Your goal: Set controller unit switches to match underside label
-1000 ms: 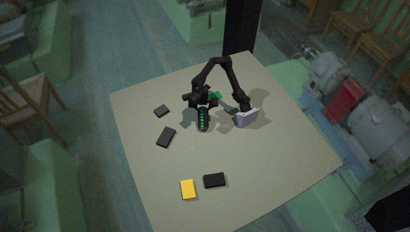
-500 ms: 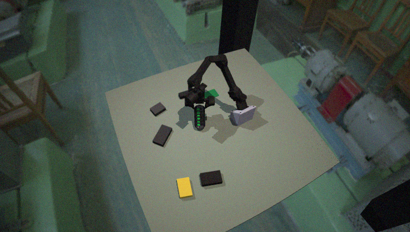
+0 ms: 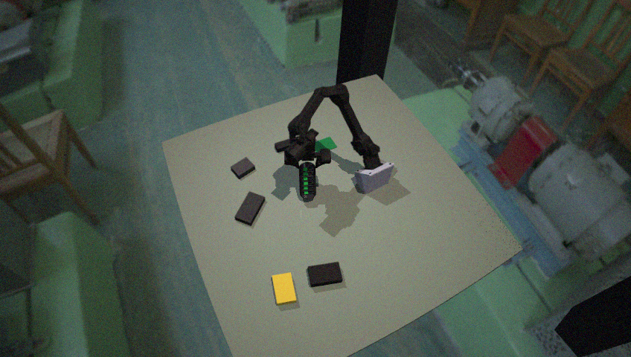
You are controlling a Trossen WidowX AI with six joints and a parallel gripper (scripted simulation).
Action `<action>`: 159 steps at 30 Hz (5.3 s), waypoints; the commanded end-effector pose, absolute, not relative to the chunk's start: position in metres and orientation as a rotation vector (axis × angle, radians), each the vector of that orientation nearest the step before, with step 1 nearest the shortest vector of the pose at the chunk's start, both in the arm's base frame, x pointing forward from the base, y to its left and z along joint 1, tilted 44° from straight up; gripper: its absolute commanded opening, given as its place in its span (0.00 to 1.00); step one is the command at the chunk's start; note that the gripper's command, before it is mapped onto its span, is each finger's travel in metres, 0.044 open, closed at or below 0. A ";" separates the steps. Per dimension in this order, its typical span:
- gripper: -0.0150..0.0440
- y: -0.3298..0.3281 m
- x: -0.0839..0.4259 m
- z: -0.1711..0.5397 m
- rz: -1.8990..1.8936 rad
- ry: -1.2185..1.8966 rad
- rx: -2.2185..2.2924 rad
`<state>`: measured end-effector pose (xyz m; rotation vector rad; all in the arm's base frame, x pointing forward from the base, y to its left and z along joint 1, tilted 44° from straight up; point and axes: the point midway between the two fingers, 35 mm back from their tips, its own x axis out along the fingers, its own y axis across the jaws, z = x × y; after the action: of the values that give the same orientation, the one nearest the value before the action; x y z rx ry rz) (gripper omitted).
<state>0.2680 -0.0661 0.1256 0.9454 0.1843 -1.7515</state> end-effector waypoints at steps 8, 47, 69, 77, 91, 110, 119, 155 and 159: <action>0.83 -0.058 0.274 0.124 -1.758 0.167 0.936; 0.82 -0.036 0.287 0.115 -1.784 0.129 0.884; 0.82 -0.025 0.294 0.109 -1.797 0.108 0.856; 0.82 -0.020 0.297 0.106 -1.802 0.100 0.844; 0.82 -0.012 0.303 0.100 -1.806 0.094 0.834; 0.82 -0.005 0.308 0.095 -1.802 0.096 0.838; 0.82 -0.002 0.310 0.094 -1.798 0.097 0.841; 0.82 0.015 0.323 0.080 -1.792 0.111 0.863; 0.82 0.018 0.325 0.078 -1.790 0.119 0.873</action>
<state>0.3221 0.0146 0.0828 0.8602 0.1111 -1.7866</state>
